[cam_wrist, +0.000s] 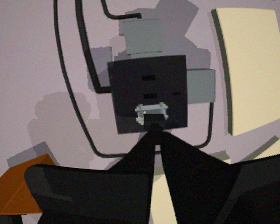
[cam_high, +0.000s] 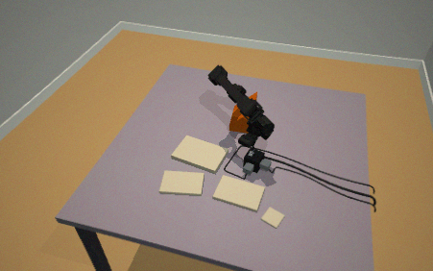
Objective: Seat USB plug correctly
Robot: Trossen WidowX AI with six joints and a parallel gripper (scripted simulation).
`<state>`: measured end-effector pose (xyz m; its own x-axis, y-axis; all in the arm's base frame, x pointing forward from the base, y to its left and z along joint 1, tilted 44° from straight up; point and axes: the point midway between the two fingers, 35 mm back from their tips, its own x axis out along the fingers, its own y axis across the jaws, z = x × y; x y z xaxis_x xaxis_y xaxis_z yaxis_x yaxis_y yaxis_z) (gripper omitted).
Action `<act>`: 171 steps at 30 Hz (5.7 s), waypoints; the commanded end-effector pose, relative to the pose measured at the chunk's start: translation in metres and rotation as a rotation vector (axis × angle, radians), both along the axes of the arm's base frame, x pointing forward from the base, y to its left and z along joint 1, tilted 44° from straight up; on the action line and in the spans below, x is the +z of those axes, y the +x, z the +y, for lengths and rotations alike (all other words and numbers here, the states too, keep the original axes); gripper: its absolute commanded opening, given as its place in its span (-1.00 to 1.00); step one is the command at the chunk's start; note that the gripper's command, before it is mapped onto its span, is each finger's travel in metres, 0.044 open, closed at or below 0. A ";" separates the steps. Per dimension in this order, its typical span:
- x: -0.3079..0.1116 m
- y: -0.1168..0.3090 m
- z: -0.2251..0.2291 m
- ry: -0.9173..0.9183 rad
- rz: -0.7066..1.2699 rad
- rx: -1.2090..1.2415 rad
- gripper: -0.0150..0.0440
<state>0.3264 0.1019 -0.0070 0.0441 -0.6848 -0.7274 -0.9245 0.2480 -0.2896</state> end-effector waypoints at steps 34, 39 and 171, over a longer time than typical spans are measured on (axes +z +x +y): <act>-0.001 0.000 -0.003 -0.009 0.030 0.029 -0.49; -0.001 0.000 -0.004 -0.010 0.033 0.031 -0.49; -0.010 0.000 -0.018 -0.038 0.074 0.063 -0.49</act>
